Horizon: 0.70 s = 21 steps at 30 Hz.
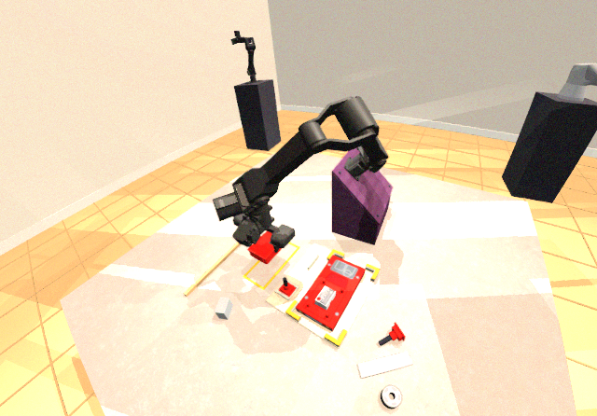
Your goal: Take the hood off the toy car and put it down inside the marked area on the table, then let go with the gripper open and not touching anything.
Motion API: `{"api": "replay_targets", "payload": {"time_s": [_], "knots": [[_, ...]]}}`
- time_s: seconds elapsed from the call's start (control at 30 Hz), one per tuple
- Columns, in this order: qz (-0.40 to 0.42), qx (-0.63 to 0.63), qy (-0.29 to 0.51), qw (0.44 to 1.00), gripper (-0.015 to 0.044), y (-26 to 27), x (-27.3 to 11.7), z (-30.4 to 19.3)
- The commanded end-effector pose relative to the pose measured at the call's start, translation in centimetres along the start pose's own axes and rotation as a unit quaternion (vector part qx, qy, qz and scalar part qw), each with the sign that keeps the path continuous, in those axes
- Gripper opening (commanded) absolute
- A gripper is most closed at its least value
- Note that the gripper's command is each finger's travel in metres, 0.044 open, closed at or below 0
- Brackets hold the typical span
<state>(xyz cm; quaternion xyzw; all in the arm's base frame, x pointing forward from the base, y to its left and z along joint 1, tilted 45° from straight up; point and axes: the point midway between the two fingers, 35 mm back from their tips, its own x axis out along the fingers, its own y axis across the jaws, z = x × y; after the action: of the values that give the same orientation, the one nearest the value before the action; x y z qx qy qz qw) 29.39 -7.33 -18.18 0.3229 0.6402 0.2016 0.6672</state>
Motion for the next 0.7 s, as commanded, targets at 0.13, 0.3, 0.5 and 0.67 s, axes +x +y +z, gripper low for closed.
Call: {"api": "replay_targets", "payload": {"time_s": [0.13,0.3,0.5,0.67], "knots": [[0.002,0.002,0.001,1.0,0.0,0.1,0.6,-0.1],[0.002,0.002,0.001,1.0,0.0,0.1,0.9,-0.1],[0.002,0.002,0.001,1.0,0.0,0.1,1.3,-0.1],[0.002,0.002,0.001,1.0,0.0,0.1,1.6,-0.1]]}}
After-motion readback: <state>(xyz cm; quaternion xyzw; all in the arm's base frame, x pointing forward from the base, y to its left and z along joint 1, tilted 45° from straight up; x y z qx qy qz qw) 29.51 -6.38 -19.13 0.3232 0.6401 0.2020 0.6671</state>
